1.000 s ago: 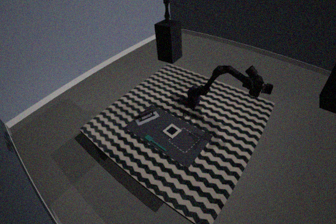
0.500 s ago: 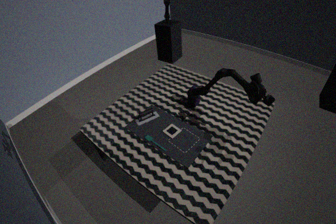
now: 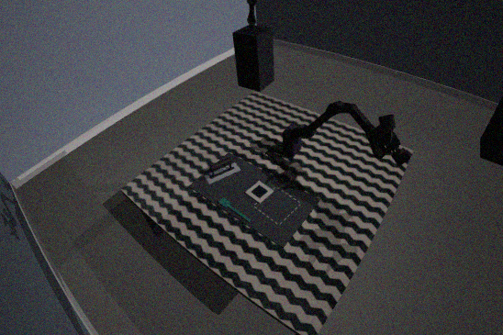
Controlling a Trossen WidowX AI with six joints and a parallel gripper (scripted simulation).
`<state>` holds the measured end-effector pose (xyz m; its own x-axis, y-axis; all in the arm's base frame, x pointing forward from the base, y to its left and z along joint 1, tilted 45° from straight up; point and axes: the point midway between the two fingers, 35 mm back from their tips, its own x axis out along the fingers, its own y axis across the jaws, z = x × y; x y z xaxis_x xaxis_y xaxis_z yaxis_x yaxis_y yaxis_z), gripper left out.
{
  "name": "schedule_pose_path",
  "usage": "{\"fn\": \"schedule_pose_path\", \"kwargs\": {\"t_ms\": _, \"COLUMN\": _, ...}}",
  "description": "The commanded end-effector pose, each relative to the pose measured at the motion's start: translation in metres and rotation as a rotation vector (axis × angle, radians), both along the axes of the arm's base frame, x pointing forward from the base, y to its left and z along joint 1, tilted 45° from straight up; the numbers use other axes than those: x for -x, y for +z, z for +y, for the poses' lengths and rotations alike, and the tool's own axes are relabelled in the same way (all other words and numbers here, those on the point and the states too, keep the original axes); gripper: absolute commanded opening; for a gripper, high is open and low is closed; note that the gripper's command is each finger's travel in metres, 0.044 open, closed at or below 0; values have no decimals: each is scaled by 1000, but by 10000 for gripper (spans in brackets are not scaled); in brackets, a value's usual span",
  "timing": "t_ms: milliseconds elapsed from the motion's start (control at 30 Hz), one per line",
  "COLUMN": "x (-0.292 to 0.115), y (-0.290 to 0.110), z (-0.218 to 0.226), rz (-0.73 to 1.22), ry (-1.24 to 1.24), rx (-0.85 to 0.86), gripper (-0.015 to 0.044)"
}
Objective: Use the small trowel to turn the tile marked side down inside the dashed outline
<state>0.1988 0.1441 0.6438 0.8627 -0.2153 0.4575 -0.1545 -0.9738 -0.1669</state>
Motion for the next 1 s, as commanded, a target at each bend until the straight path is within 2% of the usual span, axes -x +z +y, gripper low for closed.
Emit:
{"fn": "schedule_pose_path", "kwargs": {"t_ms": 0, "x": -13, "y": -3, "z": 16, "rz": 6, "ry": -48, "rx": 118, "gripper": 270}}
{"fn": "schedule_pose_path", "kwargs": {"t_ms": 133, "x": -28, "y": -6, "z": 27, "rz": 15, "ry": -106, "rx": 236, "gripper": 270}}
{"fn": "schedule_pose_path", "kwargs": {"t_ms": 467, "x": -60, "y": -16, "z": 36, "rz": 49, "ry": -223, "rx": 405, "gripper": 270}}
{"fn": "schedule_pose_path", "kwargs": {"t_ms": 767, "x": -98, "y": -30, "z": 51, "rz": 90, "ry": -330, "rx": 652, "gripper": 270}}
{"fn": "schedule_pose_path", "kwargs": {"t_ms": 967, "x": -110, "y": -34, "z": 37, "rz": 113, "ry": -371, "rx": 633, "gripper": 270}}
